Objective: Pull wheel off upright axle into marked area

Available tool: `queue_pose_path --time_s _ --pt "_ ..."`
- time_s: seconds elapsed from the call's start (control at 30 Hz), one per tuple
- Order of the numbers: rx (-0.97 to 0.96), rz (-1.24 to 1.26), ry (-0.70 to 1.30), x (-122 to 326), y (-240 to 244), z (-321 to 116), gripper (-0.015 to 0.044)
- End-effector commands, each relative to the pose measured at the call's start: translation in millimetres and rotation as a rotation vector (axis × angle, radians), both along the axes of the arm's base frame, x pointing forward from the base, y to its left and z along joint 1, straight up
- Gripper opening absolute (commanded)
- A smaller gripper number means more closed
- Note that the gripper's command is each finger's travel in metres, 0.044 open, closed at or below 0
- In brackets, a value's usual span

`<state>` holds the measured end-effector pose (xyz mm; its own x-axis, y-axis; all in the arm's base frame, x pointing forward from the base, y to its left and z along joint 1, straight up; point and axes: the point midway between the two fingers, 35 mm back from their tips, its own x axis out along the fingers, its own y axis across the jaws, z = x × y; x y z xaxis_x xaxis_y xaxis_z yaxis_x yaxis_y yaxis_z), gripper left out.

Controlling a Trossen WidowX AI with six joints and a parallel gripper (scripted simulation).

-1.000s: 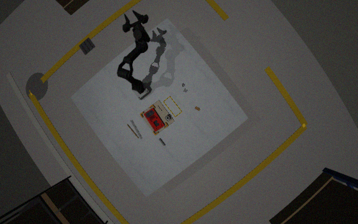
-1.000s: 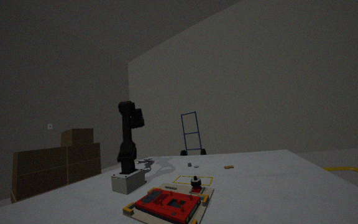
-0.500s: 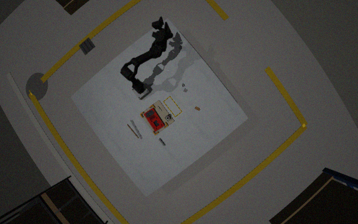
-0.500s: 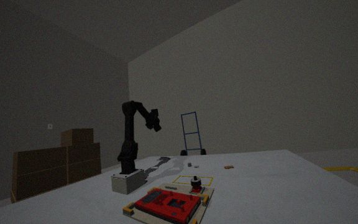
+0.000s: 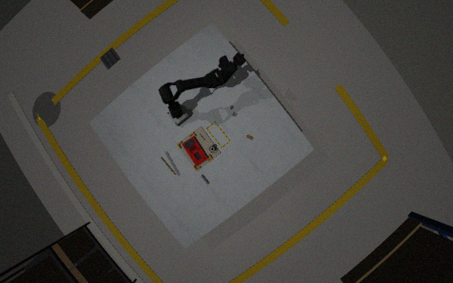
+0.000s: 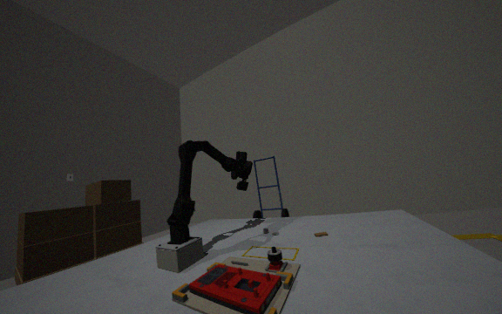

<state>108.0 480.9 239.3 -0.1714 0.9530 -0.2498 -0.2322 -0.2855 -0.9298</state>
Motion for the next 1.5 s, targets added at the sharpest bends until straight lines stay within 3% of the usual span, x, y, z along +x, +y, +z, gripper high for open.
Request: queue_pose_path --time_s 0.0,0.2,0.73,1.0,1.27,1.47 --pt "-0.145 -0.225 0.178 68.0 -21.1 -28.5 0.03" --pt "-0.27 -0.52 0.406 145.5 -68.4 -54.7 0.03" --pt "-0.438 -1.302 1.041 263.8 -236.5 -119.1 0.03" --pt "-0.428 -1.817 1.429 280.9 -353.1 -145.8 0.03" --pt "-0.299 -2.425 1.855 255.3 -473.1 -157.5 0.03" --pt "-0.279 -2.485 1.894 250.8 -483.1 -157.4 0.03"
